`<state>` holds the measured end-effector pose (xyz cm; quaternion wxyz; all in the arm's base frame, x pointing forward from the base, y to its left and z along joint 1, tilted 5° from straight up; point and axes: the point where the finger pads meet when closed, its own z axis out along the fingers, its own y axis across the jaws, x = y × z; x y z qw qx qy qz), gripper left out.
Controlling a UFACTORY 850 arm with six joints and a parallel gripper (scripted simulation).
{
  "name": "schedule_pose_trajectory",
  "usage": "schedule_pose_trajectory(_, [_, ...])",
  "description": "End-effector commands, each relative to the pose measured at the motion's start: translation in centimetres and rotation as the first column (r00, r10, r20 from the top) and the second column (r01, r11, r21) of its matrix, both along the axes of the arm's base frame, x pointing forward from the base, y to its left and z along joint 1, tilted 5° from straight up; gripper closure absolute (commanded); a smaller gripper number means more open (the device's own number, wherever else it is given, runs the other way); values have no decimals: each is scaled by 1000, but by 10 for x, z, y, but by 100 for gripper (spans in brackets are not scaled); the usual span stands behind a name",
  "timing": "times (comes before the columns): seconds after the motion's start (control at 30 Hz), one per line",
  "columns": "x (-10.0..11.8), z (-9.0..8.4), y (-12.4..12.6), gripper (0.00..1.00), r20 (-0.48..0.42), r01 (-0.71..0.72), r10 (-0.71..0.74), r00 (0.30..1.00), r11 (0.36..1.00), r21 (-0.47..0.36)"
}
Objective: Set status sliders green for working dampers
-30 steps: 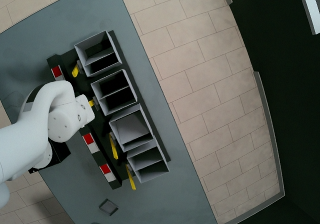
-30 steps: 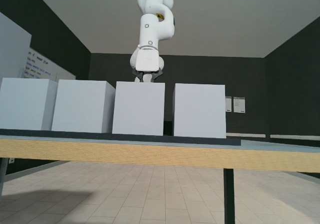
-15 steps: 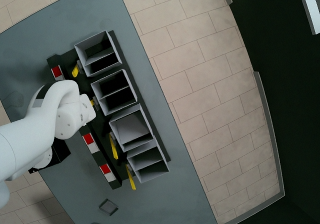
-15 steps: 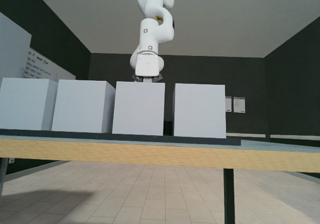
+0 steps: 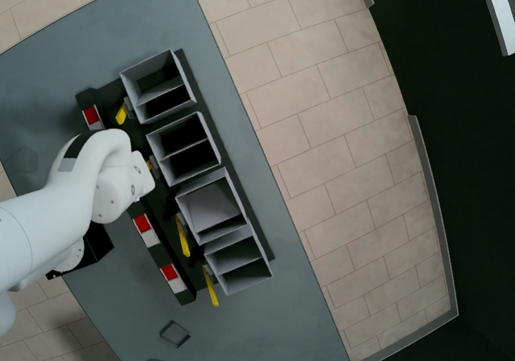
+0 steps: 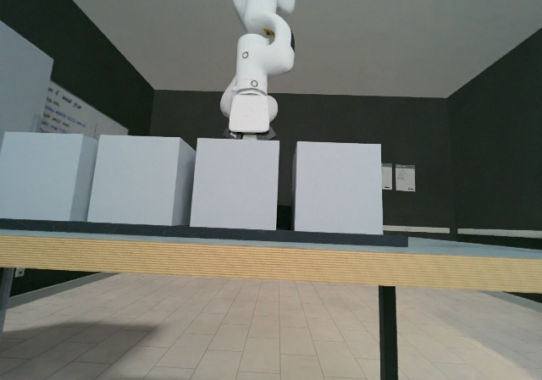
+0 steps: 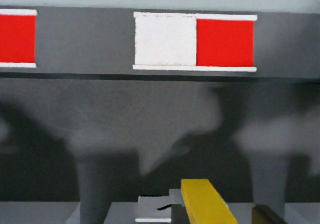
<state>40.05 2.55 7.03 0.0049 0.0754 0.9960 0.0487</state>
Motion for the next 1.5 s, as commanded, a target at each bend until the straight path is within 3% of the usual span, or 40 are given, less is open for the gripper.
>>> schedule_pose_trajectory(0.0, [1, 0, 0, 61, 2, 0, 0, 1000, 1000, 1])
schedule_pose_trajectory(0.37, [1, 0, 0, 61, 2, 0, 0, 1000, 1000, 1])
schedule_pose_trajectory(0.4, [1, 0, 0, 81, 2, 0, 0, 1000, 1000, 1])
schedule_pose_trajectory(1.47, [1, 0, 0, 81, 2, 0, 0, 1000, 1000, 1])
